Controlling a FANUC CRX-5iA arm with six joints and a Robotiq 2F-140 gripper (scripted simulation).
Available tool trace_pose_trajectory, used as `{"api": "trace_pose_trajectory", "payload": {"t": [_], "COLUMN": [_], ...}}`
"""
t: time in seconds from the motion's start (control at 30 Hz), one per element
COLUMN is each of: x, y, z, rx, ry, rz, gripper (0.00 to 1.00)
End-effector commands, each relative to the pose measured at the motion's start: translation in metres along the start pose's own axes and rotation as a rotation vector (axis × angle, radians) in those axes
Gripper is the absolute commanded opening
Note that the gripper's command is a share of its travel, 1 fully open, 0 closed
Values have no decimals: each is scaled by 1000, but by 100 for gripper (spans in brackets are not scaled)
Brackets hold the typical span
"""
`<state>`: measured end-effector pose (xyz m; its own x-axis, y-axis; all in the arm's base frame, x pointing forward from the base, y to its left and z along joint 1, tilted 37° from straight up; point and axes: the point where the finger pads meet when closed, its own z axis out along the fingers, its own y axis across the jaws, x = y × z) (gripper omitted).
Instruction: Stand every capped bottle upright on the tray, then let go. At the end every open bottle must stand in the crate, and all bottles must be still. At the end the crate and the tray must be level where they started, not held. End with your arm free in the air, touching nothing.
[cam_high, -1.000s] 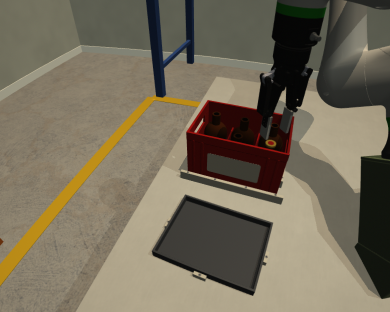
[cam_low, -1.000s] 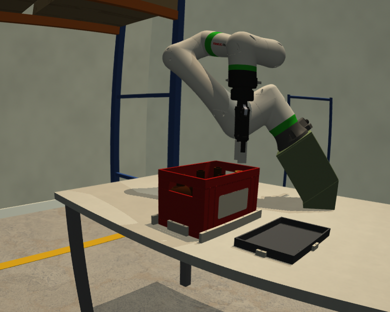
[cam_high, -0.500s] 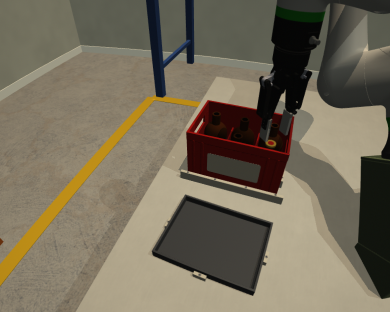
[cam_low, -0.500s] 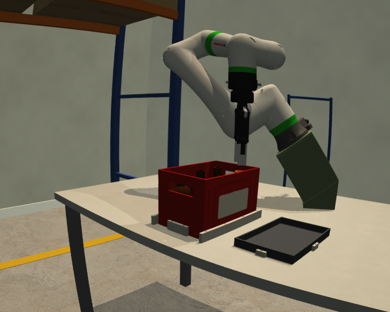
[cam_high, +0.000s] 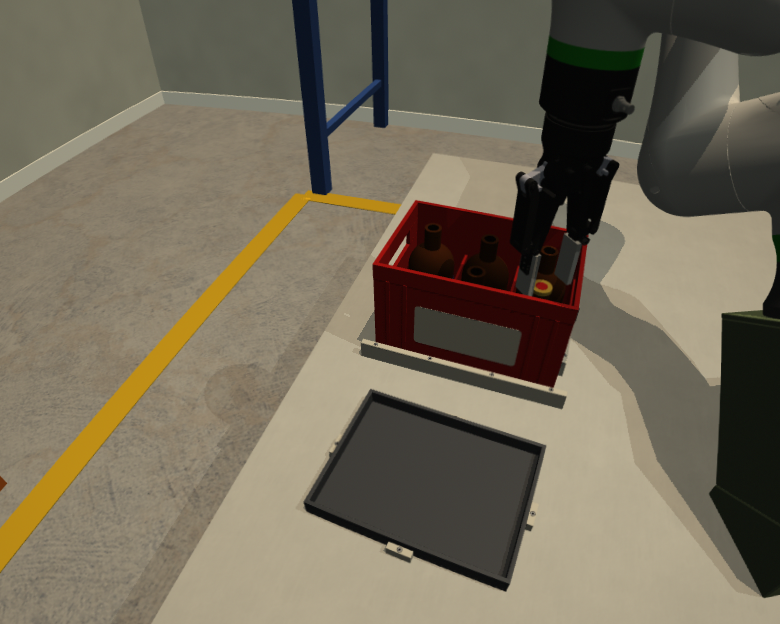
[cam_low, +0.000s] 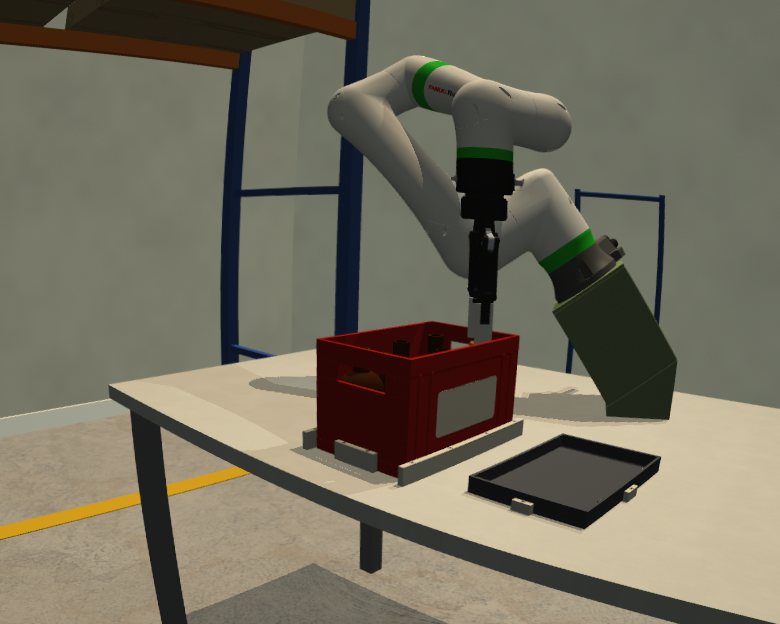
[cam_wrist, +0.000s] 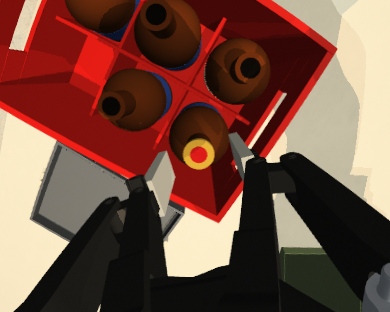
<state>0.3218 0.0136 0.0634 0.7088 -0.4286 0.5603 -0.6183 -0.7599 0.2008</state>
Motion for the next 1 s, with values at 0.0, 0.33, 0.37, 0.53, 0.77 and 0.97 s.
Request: {"api": "trace_pose_trajectory", "payload": {"t": [0.0, 0.33, 0.37, 0.53, 0.77, 0.97], "x": [0, 0, 0, 0, 0, 0], "y": [0, 0, 0, 0, 0, 0], "z": [3, 16, 17, 20, 28, 33], "rx": [0, 0, 0, 0, 0, 0], "ry": [0, 0, 0, 0, 0, 0], "rz": [0, 0, 0, 0, 0, 0], "gripper": [38, 38, 38, 38, 38, 38]}}
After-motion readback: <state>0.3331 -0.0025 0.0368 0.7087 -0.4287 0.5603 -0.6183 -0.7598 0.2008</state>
